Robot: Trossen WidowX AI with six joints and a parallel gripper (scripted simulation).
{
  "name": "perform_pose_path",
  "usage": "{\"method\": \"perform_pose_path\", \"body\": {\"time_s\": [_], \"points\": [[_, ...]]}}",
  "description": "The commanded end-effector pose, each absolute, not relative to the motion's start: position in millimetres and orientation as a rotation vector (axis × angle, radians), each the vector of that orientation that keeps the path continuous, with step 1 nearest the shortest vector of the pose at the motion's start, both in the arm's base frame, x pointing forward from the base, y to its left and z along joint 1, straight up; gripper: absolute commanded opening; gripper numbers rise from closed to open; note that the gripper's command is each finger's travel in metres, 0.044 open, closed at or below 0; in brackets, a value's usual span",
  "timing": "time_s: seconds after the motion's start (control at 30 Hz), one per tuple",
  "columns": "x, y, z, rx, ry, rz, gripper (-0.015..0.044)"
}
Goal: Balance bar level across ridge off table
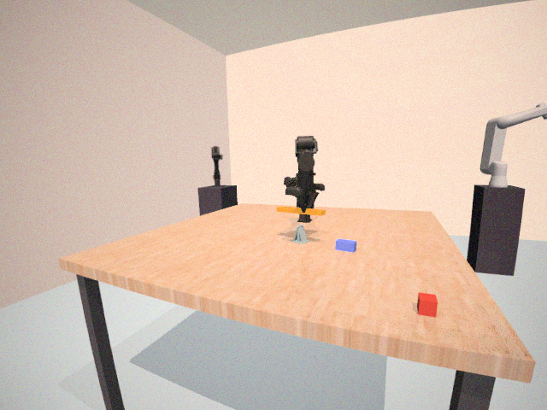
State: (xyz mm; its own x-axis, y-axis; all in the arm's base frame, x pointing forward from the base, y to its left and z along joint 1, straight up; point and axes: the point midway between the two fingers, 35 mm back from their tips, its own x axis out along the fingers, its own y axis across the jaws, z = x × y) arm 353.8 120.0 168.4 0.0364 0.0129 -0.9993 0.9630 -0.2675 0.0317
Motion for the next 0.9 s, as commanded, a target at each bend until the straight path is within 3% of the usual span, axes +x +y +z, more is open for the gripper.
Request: {"method": "perform_pose_path", "body": {"time_s": [0.0,0.87], "points": [[355.3,120.7,166.3,1.448,1.046,-1.381,0.0],[358.8,121.3,126.8,1.452,1.043,-1.385,0.0]]}}
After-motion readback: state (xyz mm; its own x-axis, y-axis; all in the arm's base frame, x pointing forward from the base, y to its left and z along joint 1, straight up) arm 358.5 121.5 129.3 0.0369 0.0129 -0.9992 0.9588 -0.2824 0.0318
